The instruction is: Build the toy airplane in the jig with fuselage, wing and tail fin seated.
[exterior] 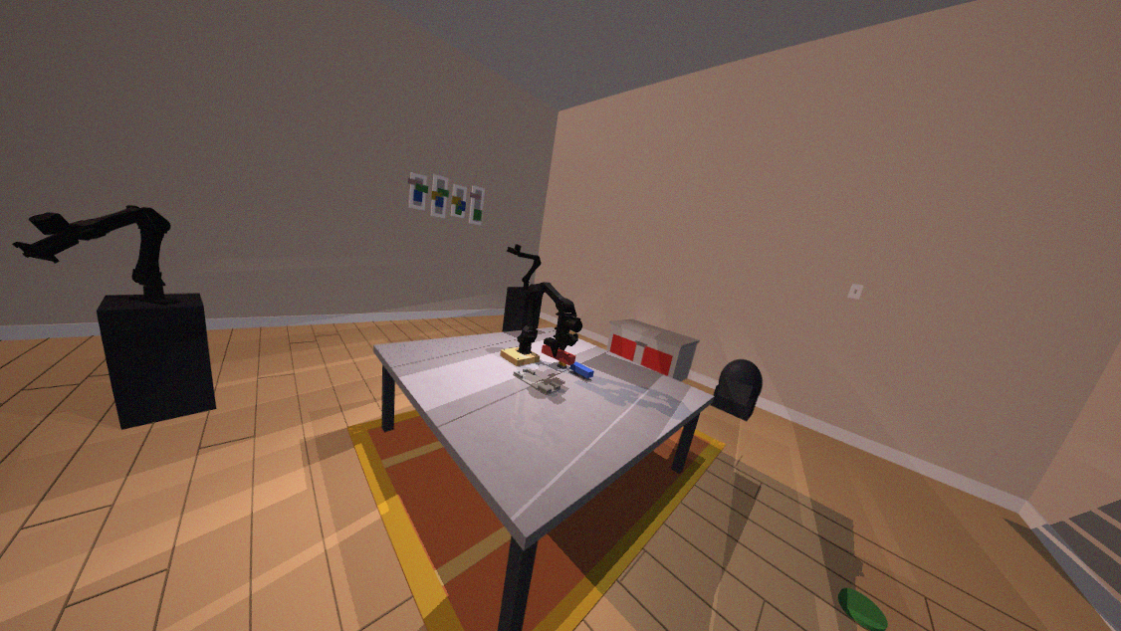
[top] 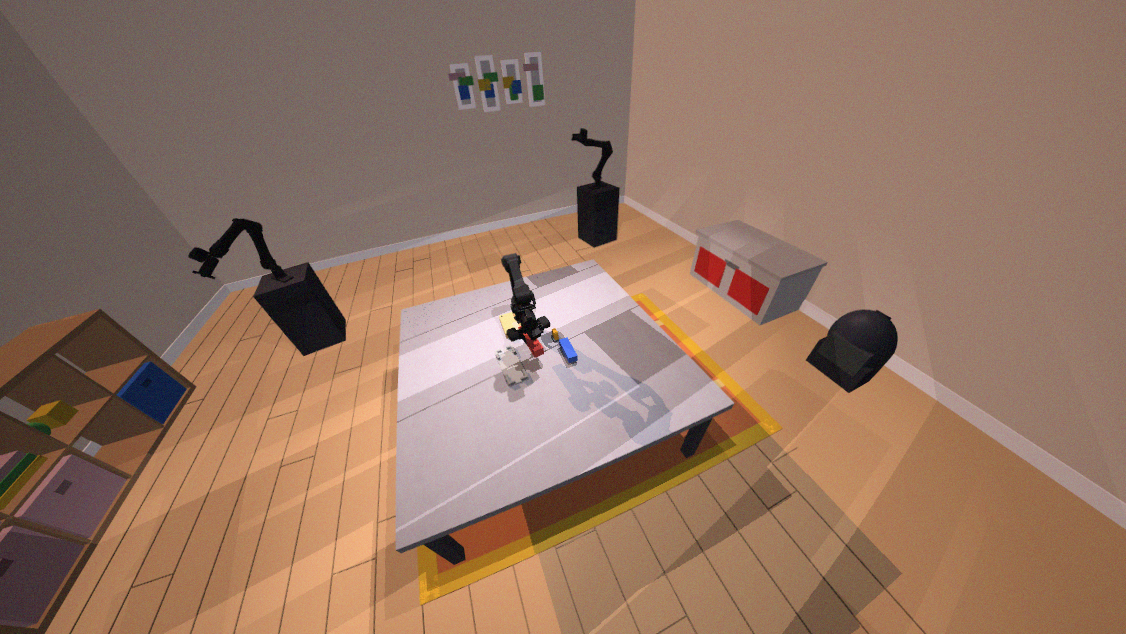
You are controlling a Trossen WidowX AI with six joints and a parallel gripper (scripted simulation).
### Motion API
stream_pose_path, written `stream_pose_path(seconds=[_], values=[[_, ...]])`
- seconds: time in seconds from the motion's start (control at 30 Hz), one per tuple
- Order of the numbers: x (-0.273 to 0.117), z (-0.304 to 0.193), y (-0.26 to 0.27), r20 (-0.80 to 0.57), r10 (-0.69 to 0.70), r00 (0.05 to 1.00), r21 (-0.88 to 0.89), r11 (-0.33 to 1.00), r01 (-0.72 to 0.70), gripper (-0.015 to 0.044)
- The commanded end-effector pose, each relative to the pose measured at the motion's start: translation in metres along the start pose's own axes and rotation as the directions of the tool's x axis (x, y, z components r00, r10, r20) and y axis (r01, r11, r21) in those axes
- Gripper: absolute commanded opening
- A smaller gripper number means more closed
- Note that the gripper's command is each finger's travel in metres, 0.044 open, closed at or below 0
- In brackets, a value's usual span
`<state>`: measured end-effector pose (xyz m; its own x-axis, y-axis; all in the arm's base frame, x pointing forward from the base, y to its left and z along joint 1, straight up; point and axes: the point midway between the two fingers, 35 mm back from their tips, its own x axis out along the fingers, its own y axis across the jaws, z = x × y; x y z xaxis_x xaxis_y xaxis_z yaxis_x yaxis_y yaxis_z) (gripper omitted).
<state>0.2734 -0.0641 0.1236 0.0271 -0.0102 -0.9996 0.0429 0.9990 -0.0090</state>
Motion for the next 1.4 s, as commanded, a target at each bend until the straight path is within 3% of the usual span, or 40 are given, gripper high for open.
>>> stream_pose_path(seconds=[0.0,1.23,1.37], values=[[0.005,0.001,-0.011,0.0,0.003,1.0,0.003,1.0,-0.003,0.0],[0.049,-0.021,-0.115,-0.003,-0.006,1.0,0.059,0.998,0.007,0.0],[0.049,-0.021,-0.115,-0.003,-0.006,1.0,0.059,0.998,0.007,0.0105]])
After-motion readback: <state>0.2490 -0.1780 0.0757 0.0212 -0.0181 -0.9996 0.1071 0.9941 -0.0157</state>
